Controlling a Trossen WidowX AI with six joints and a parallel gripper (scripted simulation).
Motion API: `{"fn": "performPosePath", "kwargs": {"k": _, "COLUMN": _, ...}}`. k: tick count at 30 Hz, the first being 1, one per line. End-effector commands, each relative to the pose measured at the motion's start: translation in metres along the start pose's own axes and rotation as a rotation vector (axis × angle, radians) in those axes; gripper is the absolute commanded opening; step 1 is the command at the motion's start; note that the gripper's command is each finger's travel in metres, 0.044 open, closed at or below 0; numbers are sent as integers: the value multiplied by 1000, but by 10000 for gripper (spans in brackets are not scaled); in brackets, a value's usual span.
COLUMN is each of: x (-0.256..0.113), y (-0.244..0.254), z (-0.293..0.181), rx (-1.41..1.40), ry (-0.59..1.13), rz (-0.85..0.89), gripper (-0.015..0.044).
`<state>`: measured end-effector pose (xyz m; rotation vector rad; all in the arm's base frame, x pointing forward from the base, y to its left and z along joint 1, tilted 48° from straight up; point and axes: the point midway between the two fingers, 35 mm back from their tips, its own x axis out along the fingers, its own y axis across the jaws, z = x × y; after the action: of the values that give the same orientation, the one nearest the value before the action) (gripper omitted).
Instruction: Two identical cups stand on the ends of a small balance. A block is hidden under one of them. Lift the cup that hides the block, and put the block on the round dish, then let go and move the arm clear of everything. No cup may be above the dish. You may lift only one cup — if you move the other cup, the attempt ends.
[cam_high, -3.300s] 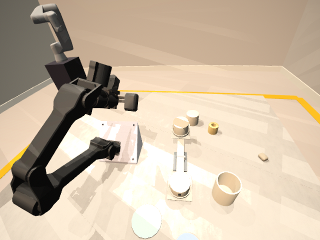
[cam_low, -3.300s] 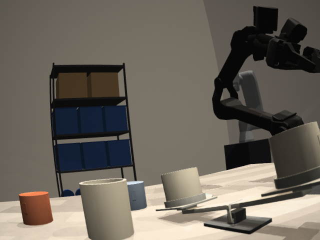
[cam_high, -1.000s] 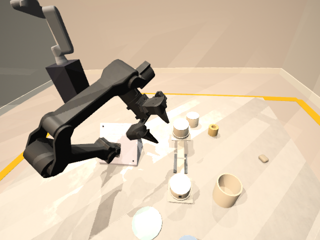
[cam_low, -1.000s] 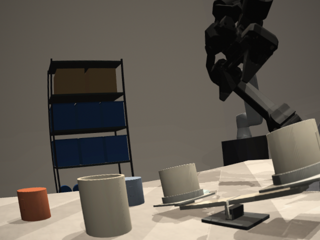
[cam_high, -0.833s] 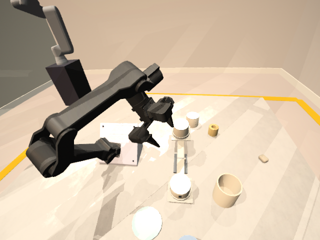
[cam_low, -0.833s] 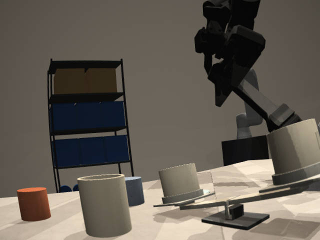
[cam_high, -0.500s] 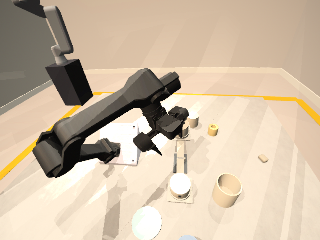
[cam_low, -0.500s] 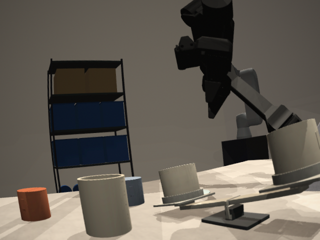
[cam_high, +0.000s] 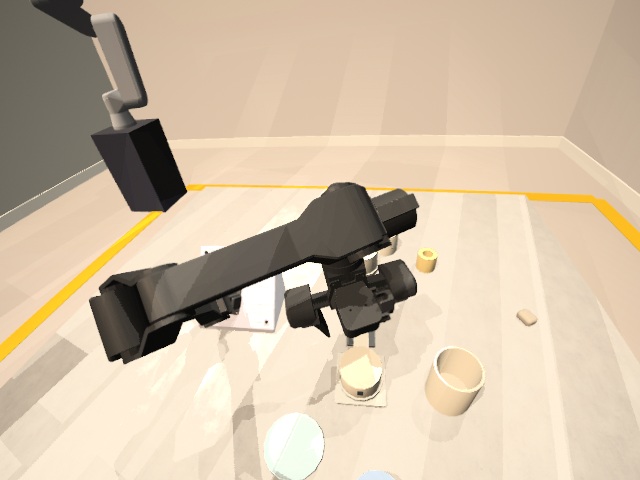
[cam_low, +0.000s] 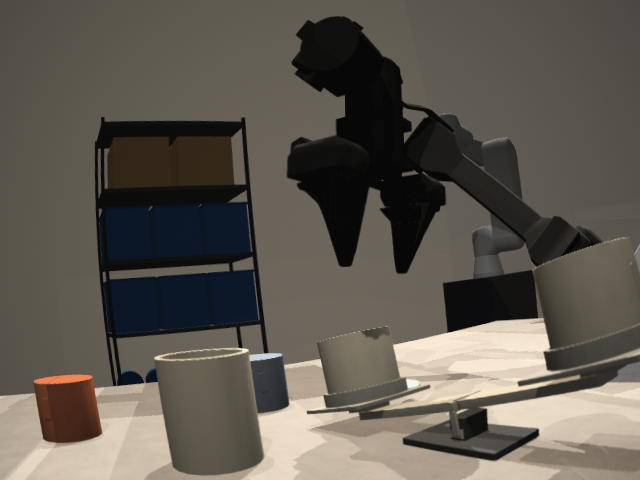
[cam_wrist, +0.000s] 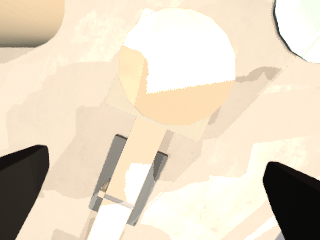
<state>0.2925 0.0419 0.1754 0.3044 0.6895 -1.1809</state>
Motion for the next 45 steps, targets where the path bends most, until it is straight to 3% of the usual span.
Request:
{"fn": "performPosePath", "kwargs": {"k": 1, "x": 12, "y": 1, "z": 12, "rx": 122, "ry": 26, "rz": -52, "gripper": 440}}
{"fn": "performPosePath", "kwargs": {"k": 8, "x": 29, "y": -1, "z": 31, "rx": 295, "ry": 53, "rz": -120, "gripper": 440}}
{"fn": "performPosePath", "kwargs": {"k": 45, "x": 85, "y": -5, "z": 28, "rx": 296, "ry": 53, "rz": -118, "gripper": 440}}
